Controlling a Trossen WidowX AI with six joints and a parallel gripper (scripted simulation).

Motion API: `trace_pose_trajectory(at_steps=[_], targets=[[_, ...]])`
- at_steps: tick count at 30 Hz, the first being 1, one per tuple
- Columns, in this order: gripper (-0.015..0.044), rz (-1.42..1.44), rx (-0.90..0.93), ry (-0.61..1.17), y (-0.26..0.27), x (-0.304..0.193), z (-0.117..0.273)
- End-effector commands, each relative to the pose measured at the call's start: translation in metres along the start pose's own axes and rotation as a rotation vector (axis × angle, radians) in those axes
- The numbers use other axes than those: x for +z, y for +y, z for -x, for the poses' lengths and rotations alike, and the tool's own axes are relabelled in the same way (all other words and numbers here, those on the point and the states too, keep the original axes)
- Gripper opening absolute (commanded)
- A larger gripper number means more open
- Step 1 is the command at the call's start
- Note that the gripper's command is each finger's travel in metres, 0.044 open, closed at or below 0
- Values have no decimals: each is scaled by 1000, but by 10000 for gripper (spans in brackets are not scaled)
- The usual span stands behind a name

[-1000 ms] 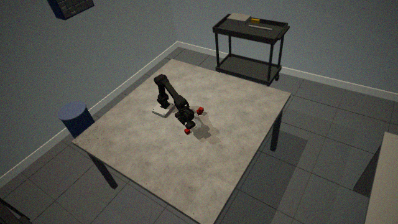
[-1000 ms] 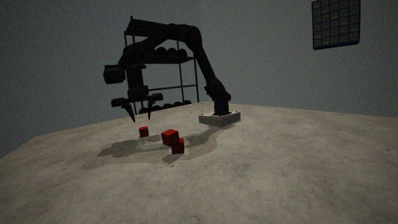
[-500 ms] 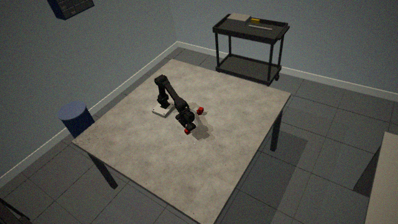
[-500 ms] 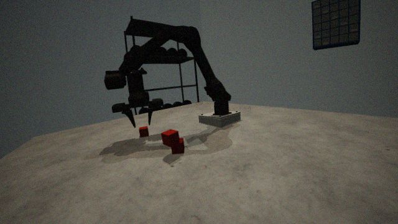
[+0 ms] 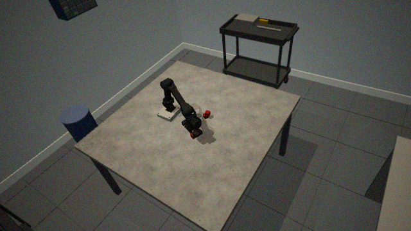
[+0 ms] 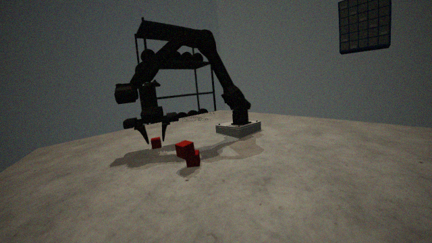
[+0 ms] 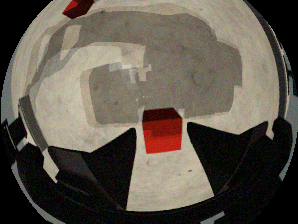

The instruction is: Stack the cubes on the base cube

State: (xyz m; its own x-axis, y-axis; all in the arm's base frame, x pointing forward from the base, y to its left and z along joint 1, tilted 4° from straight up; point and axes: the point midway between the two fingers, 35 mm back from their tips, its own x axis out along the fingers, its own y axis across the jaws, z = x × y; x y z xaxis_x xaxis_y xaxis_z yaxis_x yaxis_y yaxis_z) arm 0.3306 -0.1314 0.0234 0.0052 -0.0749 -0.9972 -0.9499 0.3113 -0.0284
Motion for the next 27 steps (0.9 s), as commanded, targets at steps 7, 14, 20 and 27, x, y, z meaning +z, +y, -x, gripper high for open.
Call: trace_pose_trajectory(at_steps=[7, 14, 20, 27], targets=[[105, 6, 2, 3, 1, -1, -2], [105, 6, 2, 3, -2, 0, 17], [105, 6, 2, 3, -4, 0, 36], [105, 6, 2, 3, -5, 0, 58]])
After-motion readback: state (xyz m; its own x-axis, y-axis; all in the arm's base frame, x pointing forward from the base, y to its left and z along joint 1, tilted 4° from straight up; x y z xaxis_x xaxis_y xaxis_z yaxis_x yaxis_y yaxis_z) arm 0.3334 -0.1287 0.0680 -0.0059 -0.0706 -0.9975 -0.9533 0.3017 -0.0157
